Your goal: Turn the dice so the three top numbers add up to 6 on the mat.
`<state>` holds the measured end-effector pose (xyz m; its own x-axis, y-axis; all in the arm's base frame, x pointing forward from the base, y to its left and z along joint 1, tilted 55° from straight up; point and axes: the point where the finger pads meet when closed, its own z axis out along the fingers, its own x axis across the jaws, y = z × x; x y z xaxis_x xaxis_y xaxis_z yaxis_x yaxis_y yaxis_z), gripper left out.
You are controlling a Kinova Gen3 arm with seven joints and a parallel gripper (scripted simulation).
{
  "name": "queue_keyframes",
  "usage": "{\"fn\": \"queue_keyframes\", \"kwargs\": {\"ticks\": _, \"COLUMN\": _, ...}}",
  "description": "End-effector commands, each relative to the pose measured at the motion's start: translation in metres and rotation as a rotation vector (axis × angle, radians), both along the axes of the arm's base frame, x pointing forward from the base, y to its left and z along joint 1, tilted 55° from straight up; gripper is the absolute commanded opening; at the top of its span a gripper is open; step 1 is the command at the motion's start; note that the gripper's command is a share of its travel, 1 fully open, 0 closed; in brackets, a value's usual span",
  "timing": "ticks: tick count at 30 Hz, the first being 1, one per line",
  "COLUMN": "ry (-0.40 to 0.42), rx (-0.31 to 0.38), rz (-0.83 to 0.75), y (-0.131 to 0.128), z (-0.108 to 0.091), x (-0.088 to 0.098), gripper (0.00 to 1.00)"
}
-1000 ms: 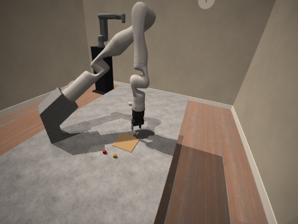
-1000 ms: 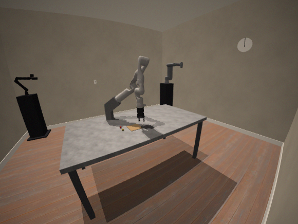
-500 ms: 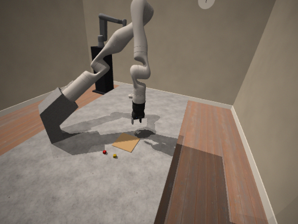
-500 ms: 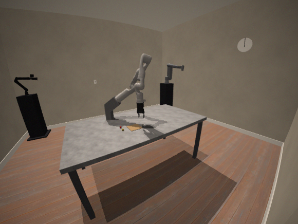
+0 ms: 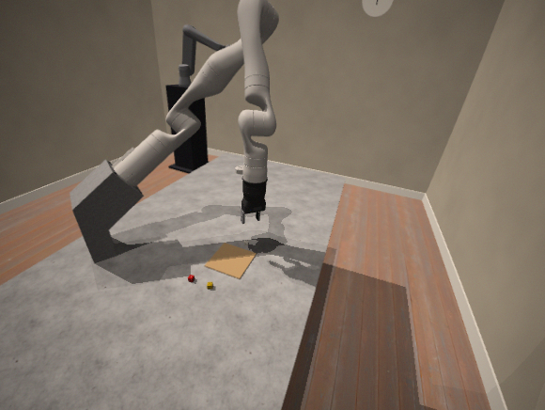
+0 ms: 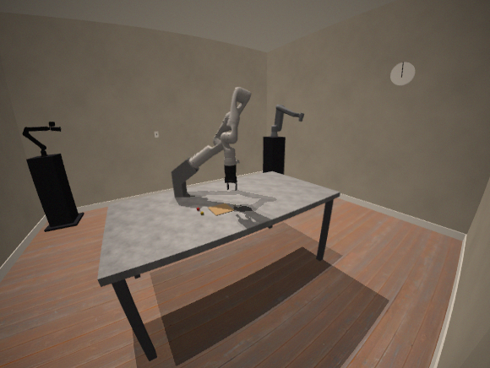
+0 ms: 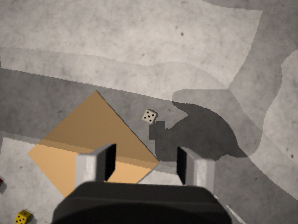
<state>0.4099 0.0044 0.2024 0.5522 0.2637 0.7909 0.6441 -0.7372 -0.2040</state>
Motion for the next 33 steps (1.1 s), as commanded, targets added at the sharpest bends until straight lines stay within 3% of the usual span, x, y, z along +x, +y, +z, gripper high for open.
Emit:
{"fn": "queue_keyframes", "kwargs": {"ticks": 1, "ry": -0.001, "rx": -0.003, "rz": -0.004, "y": -0.002, "z": 0.0, "x": 0.0, "gripper": 1.0}}
{"fn": "queue_keyframes", "kwargs": {"ticks": 10, "ry": 0.0, "rx": -0.001, "rz": -0.006, "y": -0.003, "z": 0.0, "x": 0.0, "gripper": 1.0}}
{"fn": "queue_keyframes", "kwargs": {"ticks": 14, "ry": 0.029, "rx": 0.031, "rz": -0.047, "y": -0.021, "z": -0.016, "x": 0.0, "gripper": 1.0}}
{"fn": "queue_keyframes", "kwargs": {"ticks": 17, "ry": 0.082, "rx": 0.087, "rz": -0.114, "y": -0.048, "z": -0.046, "x": -0.005, "gripper": 1.0}}
{"fn": "queue_keyframes", "kwargs": {"ticks": 21, "ry": 0.188, "rx": 0.181, "rz": -0.221, "y": -0.086, "z": -0.108, "x": -0.025, "gripper": 1.0}}
{"fn": "queue_keyframes", "kwargs": {"ticks": 23, "ry": 0.188, "rx": 0.181, "rz": -0.221, "y": -0.086, "z": -0.108, "x": -0.025, "gripper": 1.0}}
{"fn": "queue_keyframes", "kwargs": {"ticks": 28, "ry": 0.316, "rx": 0.276, "rz": -0.315, "y": -0.107, "z": -0.18, "x": -0.061, "gripper": 1.0}}
{"fn": "queue_keyframes", "kwargs": {"ticks": 30, "ry": 0.345, "rx": 0.296, "rz": -0.332, "y": -0.108, "z": -0.196, "x": -0.071, "gripper": 1.0}}
{"fn": "queue_keyframes", "kwargs": {"ticks": 33, "ry": 0.36, "rx": 0.306, "rz": -0.341, "y": -0.109, "z": -0.204, "x": -0.076, "gripper": 1.0}}
